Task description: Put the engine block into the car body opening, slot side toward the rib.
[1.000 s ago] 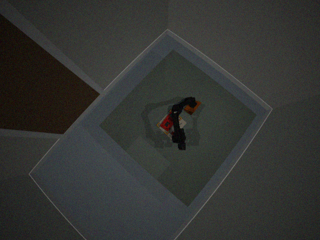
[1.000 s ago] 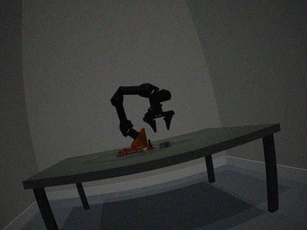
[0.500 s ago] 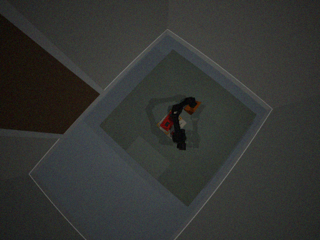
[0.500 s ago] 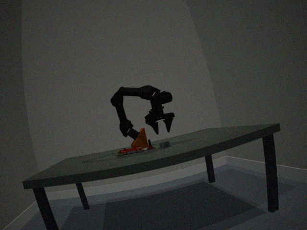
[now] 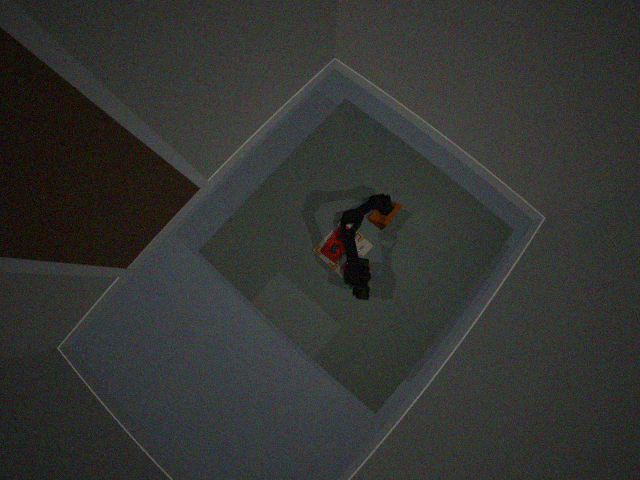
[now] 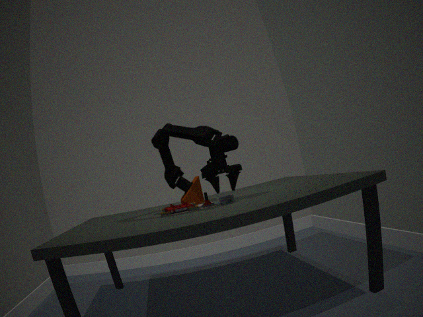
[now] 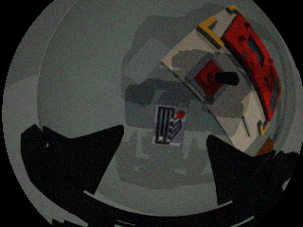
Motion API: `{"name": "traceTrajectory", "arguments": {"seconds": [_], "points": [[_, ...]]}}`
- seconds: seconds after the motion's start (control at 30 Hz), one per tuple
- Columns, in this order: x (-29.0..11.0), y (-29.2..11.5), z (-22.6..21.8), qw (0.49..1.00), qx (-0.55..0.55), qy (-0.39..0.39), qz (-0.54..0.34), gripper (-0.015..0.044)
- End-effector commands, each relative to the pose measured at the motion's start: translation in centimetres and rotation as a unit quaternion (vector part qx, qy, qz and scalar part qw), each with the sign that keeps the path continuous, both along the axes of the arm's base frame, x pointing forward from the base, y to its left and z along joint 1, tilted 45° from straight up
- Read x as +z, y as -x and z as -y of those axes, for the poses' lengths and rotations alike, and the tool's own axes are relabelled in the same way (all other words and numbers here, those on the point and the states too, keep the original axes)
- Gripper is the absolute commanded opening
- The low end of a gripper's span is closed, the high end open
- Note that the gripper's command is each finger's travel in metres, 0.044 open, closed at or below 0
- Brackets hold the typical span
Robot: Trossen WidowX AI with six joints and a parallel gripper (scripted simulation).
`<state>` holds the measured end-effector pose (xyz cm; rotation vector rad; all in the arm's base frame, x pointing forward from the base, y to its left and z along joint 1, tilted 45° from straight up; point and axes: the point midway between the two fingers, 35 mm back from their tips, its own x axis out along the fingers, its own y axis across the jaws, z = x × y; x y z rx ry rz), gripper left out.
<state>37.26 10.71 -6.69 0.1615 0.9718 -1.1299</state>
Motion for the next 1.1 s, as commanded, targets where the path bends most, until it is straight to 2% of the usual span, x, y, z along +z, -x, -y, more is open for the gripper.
{"name": "traceTrajectory", "arguments": {"seconds": [0.0, 0.47, 0.83, 1.07], "points": [[-0.5, 0.1, 0.6, 1.0, 0.001, 0.003, -0.003, 0.044], [-1.9, 0.0, 2.0, 1.0, 0.001, 0.004, -0.003, 0.044], [-1.9, 0.0, 2.0, 1.0, 0.001, 0.004, -0.003, 0.0151], [-1.9, 0.0, 2.0, 1.0, 0.001, 0.004, -0.003, 0.0105]]}}
